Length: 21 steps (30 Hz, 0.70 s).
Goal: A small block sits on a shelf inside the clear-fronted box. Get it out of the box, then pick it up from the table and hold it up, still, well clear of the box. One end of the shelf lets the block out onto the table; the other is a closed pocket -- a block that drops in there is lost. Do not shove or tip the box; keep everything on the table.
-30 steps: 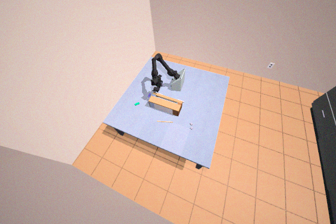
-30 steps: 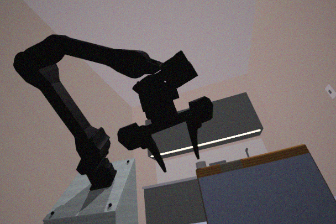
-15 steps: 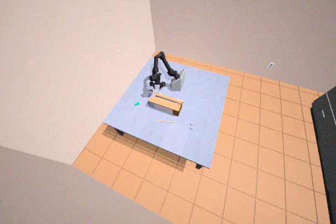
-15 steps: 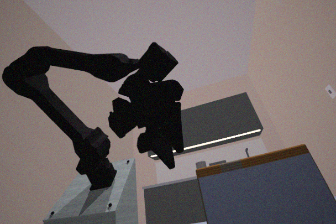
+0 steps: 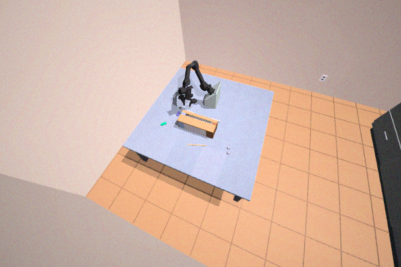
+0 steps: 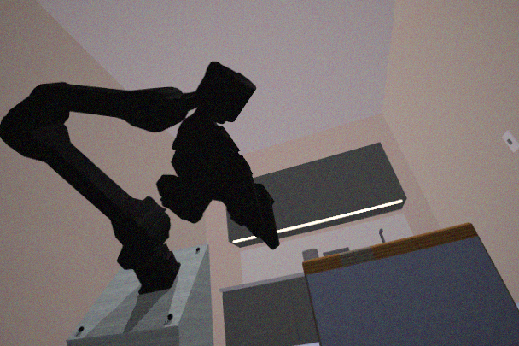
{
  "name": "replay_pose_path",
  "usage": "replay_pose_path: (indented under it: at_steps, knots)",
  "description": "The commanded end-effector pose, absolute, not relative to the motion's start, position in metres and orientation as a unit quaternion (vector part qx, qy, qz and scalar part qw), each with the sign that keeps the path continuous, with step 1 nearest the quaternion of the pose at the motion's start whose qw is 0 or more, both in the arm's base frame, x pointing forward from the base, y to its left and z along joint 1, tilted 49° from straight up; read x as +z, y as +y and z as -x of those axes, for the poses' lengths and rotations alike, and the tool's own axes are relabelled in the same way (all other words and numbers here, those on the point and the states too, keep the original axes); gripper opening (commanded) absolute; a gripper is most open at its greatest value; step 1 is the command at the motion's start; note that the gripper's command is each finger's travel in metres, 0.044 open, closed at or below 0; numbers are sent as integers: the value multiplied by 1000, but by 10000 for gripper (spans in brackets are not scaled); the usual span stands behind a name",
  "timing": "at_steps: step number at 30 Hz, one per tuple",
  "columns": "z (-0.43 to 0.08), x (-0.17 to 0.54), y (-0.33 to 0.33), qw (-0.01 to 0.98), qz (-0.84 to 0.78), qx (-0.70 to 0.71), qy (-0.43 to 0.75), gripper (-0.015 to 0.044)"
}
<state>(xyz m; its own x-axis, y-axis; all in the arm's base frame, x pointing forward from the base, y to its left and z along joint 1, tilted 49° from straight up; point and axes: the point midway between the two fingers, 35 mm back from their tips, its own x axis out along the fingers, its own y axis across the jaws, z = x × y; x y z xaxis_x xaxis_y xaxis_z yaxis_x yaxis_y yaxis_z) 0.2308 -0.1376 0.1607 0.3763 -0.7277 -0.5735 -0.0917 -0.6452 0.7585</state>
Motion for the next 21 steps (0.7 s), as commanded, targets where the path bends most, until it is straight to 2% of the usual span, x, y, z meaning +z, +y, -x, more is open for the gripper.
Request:
replay_pose_path:
  at_steps: [1, 8, 21]
  knots:
    - [-233, 150, -149, 318, -766, -490, -269, 285]
    - [-226, 105, -208, 323, -765, -487, -271, 285]
    - [-227, 95, -220, 324, -765, -487, -271, 285]
